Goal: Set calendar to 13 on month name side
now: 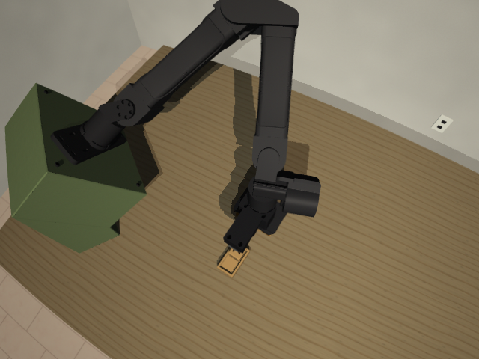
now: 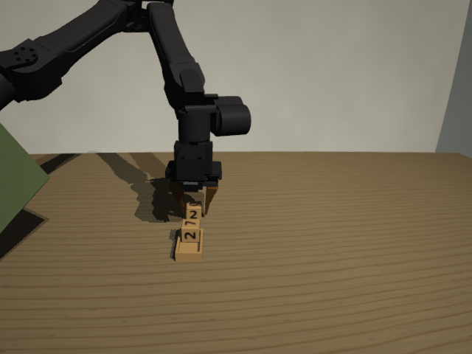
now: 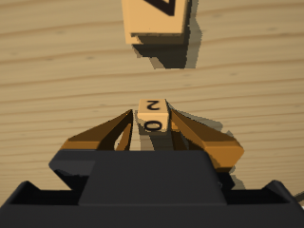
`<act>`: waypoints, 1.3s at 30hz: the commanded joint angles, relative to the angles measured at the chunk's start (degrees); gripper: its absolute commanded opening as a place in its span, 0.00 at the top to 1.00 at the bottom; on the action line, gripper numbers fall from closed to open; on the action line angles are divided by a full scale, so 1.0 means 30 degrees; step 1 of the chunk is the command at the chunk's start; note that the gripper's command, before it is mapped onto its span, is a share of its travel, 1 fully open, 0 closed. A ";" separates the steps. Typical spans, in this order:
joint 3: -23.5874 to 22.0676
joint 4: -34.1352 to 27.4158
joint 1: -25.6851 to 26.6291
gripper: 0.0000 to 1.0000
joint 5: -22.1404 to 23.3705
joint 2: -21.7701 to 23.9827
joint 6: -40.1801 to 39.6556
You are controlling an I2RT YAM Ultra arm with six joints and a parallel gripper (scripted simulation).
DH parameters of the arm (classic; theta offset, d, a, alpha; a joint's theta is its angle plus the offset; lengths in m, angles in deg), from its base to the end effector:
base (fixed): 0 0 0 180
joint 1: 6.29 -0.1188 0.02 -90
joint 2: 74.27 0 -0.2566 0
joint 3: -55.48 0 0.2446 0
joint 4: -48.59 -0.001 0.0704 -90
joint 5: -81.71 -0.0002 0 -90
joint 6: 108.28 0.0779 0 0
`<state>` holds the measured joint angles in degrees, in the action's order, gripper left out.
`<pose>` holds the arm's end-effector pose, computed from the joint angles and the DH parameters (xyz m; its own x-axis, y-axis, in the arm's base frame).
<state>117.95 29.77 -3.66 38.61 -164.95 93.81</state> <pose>0.3250 0.0430 0.1692 -0.1567 0.6410 0.7514 0.8525 -0.2964 0.4307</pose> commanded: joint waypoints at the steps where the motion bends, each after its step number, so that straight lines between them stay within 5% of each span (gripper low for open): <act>1: -0.0005 0.0018 0.0084 0.55 -0.0159 0.0066 0.0012; 27: -0.0005 0.0018 0.0084 0.55 -0.0159 0.0066 0.0012; 28: -0.0005 0.0018 0.0084 0.74 -0.0159 0.0066 0.0012; 39: -0.0005 0.0018 0.0084 0.74 -0.0159 0.0066 0.0012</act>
<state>117.95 29.77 -3.66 38.54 -164.95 93.84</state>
